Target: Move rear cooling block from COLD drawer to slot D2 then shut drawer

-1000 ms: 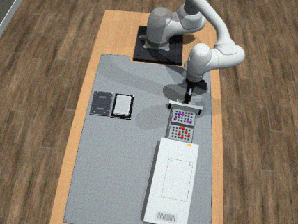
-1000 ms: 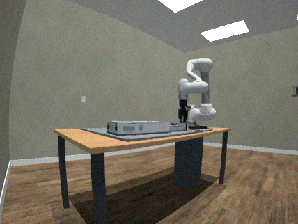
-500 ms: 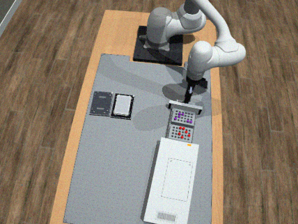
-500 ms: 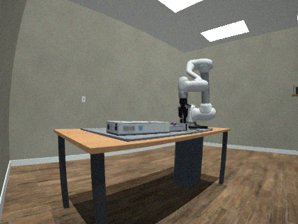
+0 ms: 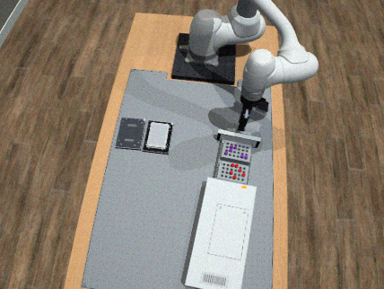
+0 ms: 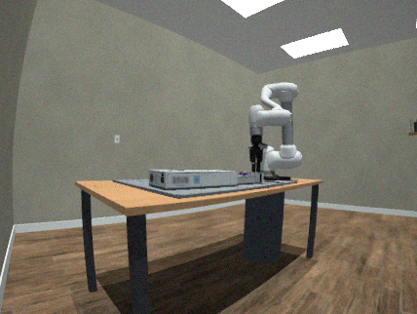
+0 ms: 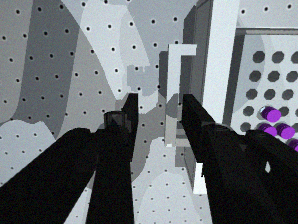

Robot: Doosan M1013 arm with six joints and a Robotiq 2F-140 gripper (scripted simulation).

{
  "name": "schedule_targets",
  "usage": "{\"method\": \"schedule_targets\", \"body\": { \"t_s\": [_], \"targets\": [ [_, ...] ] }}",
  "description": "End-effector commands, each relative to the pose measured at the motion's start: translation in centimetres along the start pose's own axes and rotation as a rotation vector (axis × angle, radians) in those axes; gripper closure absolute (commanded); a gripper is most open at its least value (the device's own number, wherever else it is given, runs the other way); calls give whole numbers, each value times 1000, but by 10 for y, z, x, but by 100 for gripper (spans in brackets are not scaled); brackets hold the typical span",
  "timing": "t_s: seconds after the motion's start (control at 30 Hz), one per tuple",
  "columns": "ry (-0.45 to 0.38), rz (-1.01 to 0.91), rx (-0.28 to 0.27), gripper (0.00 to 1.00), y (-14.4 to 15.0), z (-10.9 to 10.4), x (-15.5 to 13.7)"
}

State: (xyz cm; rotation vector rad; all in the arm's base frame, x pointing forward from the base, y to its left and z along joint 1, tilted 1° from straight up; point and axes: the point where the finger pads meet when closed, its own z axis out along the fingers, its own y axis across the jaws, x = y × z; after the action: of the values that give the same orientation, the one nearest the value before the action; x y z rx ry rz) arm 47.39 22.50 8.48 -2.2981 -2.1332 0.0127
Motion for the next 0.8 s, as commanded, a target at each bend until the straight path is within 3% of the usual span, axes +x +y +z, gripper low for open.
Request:
{"method": "schedule_targets", "body": {
  "t_s": [0.0,0.77],
  "targets": [
    [1,0,-1,66,0,-3,0],
    [1,0,-1,66,1,-31,0]
  ]
}}
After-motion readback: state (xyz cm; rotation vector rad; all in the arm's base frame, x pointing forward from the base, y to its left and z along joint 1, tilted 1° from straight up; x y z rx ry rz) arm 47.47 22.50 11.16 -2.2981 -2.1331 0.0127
